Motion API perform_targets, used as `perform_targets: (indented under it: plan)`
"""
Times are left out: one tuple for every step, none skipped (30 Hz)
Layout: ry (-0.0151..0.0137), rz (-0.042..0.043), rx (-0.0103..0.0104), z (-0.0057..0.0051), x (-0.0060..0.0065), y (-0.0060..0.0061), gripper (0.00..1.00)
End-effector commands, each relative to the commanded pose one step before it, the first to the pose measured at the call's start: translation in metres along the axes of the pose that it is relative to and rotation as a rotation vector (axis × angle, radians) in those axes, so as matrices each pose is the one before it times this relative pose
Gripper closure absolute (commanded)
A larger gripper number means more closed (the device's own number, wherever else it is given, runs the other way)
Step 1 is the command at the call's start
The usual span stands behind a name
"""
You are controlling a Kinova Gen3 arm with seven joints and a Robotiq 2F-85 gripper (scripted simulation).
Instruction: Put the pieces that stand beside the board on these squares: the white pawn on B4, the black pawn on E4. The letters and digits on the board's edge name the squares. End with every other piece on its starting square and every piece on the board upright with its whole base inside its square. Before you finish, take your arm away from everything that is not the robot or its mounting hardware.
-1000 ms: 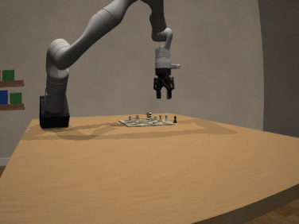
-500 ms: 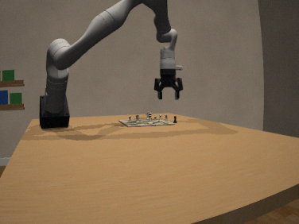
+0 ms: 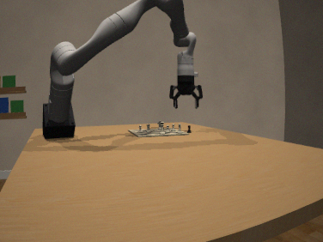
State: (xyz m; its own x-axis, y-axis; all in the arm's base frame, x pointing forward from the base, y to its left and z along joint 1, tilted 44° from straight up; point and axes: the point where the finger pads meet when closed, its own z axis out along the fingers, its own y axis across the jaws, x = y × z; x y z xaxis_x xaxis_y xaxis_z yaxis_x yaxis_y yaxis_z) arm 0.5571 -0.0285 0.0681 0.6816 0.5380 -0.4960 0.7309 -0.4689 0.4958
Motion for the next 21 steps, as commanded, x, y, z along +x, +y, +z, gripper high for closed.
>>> perform_targets:
  plan:
    - [0.00019,-0.03071,0.00267,0.00114,0.00075,0.00303,0.00]
    - [0.00002,-0.01626,0.00020,0.00016,0.00022,0.00091,0.00]
    - [0.00002,-0.01521,0.00020,0.00015,0.00019,0.00086,0.00]
    - [0.00002,-0.01416,0.00019,0.00014,0.00016,0.00081,0.00]
    - [0.00002,-0.01312,0.00018,0.00013,0.00013,0.00075,0.00]
    - [0.00002,-0.01209,0.00017,0.00012,0.00011,0.00070,0.00]
    - [0.00002,-0.01107,0.00016,0.00011,0.00009,0.00064,0.00]
    - [0.00002,-0.01007,0.00014,0.00010,0.00007,0.00059,0.00]
    - [0.00002,-0.00909,0.00013,0.00009,0.00005,0.00053,0.00]
    - [0.00002,-0.00814,0.00012,0.00008,0.00004,0.00048,0.00]
    - [0.00001,-0.00721,0.00011,0.00008,0.00003,0.00042,0.00]
    - [0.00001,-0.00632,0.00010,0.00007,0.00002,0.00037,0.00]
    - [0.00001,-0.00547,0.00008,0.00006,0.00002,0.00032,0.00]
    - [0.00000,0.00000,0.00000,0.00000,0.00000,0.00000,0.00]
    - [0.00000,0.00000,0.00000,0.00000,0.00000,0.00000,0.00]
    - [0.00001,-0.00466,0.00007,0.00005,0.00001,0.00028,0.00]
    - [0.00001,-0.00390,0.00006,0.00004,0.00001,0.00023,0.00]
    - [0.00001,-0.00319,0.00005,0.00003,0.00001,0.00019,0.00]
    - [0.00001,-0.00254,0.00004,0.00003,0.00000,0.00015,0.00]
    - [0.00000,-0.00195,0.00003,0.00002,0.00000,0.00012,0.00]
    - [0.00000,-0.00143,0.00002,0.00002,0.00000,0.00008,0.00]
